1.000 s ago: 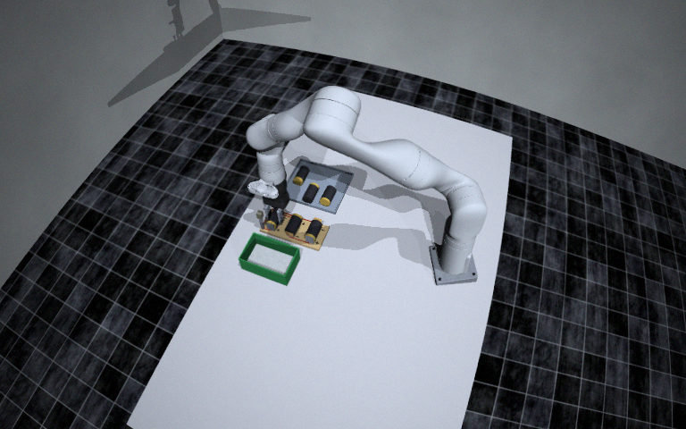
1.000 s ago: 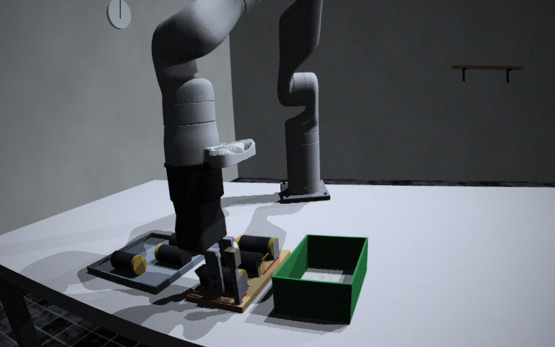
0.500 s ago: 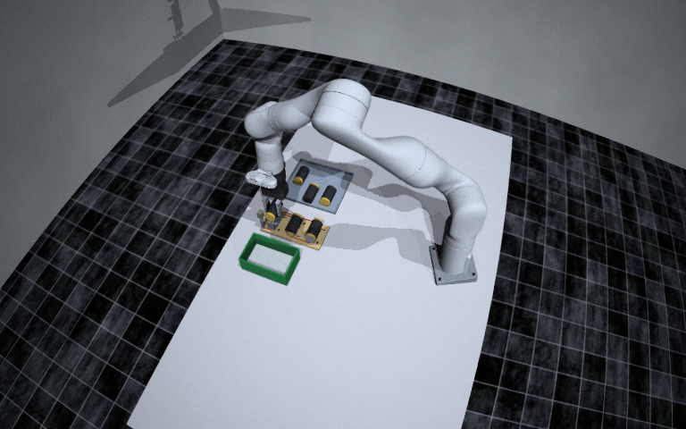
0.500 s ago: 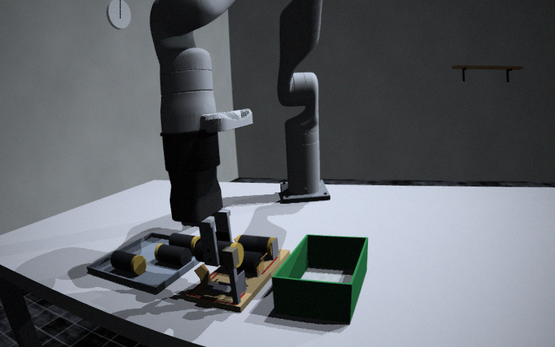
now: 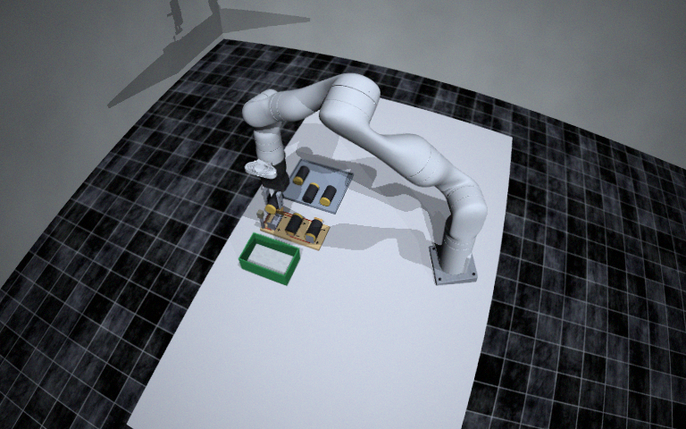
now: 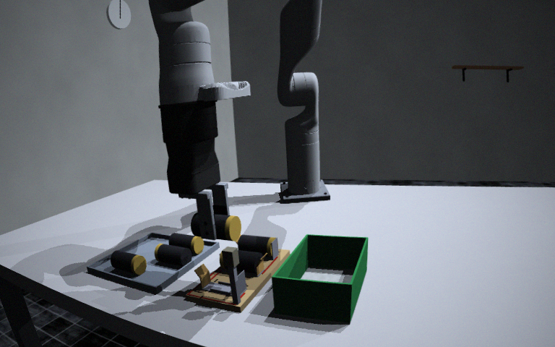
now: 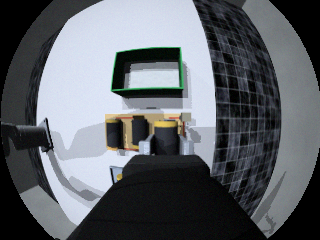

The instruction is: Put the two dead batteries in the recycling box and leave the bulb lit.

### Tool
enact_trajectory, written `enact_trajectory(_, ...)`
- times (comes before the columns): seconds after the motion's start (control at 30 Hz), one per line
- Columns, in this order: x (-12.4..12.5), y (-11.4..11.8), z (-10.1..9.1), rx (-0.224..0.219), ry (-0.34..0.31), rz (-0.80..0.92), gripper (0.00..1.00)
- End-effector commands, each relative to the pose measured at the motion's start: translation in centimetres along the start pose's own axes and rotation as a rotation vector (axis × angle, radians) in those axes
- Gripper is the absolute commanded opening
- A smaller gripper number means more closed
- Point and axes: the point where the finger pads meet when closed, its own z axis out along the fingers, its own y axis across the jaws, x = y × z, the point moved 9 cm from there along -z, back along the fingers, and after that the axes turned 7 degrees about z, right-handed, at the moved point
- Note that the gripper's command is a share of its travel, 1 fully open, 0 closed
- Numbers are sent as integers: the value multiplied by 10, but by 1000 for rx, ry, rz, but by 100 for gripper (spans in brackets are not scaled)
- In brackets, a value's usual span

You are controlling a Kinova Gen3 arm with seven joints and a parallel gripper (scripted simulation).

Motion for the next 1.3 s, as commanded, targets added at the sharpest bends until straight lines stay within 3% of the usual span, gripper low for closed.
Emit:
enact_trajectory(0.0,4,4,-29,-26,12,-7,57)
enact_trajectory(0.13,4,4,-44,-26,12,-7,57)
enact_trajectory(0.67,-8,1,-45,-26,12,-7,57)
enact_trajectory(0.9,-29,-2,-44,-26,12,-7,57)
enact_trajectory(1.27,-108,-16,-43,-26,12,-7,57)
